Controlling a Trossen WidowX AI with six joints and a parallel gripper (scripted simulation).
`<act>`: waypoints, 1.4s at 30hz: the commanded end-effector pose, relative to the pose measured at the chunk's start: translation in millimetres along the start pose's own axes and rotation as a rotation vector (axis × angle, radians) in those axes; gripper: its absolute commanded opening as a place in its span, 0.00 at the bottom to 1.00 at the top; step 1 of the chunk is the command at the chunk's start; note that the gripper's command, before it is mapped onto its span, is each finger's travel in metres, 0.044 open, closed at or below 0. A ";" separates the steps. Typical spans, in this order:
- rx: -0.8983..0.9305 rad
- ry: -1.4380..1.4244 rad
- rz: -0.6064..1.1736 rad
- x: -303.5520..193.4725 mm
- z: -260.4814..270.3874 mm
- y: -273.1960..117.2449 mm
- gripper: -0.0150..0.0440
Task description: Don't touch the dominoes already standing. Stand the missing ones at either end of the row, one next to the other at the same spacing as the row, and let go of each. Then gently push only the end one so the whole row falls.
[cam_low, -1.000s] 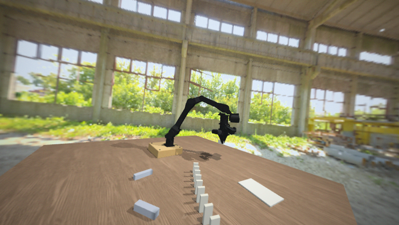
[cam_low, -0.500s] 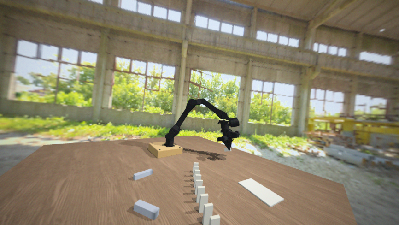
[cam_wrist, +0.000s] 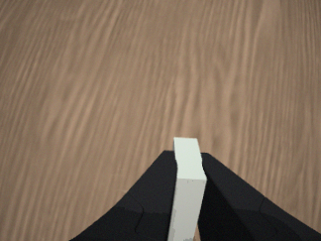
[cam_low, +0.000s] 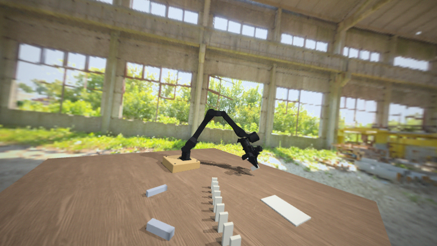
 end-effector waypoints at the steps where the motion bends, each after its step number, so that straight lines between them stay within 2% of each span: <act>1: -0.011 -0.028 -0.072 -7.3 4.6 4.8 0.29; 20: -0.071 -0.062 -0.409 -41.1 21.2 8.3 0.29; 42: -0.171 0.023 -0.714 -88.4 15.5 -15.3 0.29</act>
Point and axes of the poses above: the point midway between the two fingers, 35 mm back from their tips, its own y axis out along the fingers, its own z axis across the jaws, x = y × z, the point moved 9 cm from there along -y, back along the fingers, and after that the axes turned 3 degrees about -y, right-handed, at the moved point
